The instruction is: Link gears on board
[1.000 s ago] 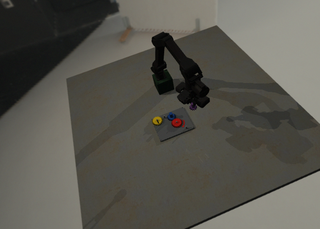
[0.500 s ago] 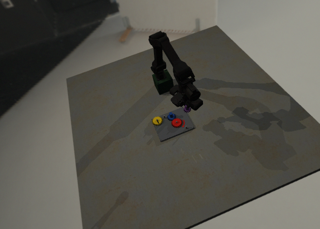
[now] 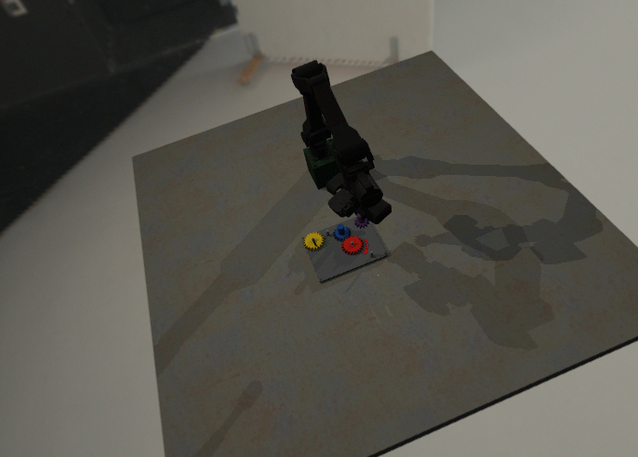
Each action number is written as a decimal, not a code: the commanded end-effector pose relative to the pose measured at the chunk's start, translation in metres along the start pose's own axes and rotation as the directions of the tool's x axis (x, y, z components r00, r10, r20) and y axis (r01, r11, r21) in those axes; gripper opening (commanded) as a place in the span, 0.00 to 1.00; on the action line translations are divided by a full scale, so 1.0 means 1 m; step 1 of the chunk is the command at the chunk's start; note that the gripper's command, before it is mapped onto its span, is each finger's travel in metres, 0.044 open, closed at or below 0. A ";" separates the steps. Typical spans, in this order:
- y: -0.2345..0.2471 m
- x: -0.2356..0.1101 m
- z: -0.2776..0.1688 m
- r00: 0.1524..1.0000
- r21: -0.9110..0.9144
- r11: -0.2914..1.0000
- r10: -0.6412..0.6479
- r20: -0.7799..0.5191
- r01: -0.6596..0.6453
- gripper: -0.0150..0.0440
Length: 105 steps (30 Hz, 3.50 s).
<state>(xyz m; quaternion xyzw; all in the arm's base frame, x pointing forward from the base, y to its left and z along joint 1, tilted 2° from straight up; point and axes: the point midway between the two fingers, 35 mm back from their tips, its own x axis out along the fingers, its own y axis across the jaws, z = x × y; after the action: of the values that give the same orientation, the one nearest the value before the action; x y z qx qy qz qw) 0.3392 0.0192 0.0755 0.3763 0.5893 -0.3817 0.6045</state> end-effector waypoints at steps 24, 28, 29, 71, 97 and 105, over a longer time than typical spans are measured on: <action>-0.050 0.024 0.033 1.000 0.000 1.000 0.000 0.006 0.000 0.25; -0.058 0.028 0.036 1.000 0.000 1.000 -0.001 0.007 0.001 0.25; -0.060 0.029 0.037 1.000 0.001 1.000 -0.001 0.007 0.001 0.25; -0.108 0.049 0.052 1.000 0.306 0.952 -0.008 0.011 0.004 0.25; -0.108 0.049 0.052 1.000 0.709 0.706 -0.008 0.010 -0.002 0.25; -0.108 0.056 0.052 1.000 0.628 0.779 -0.008 0.010 0.000 0.25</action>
<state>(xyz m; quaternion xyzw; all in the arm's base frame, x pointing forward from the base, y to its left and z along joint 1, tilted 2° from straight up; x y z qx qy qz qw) 0.2651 -0.0747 0.0245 0.5655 0.4105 -0.5693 0.4331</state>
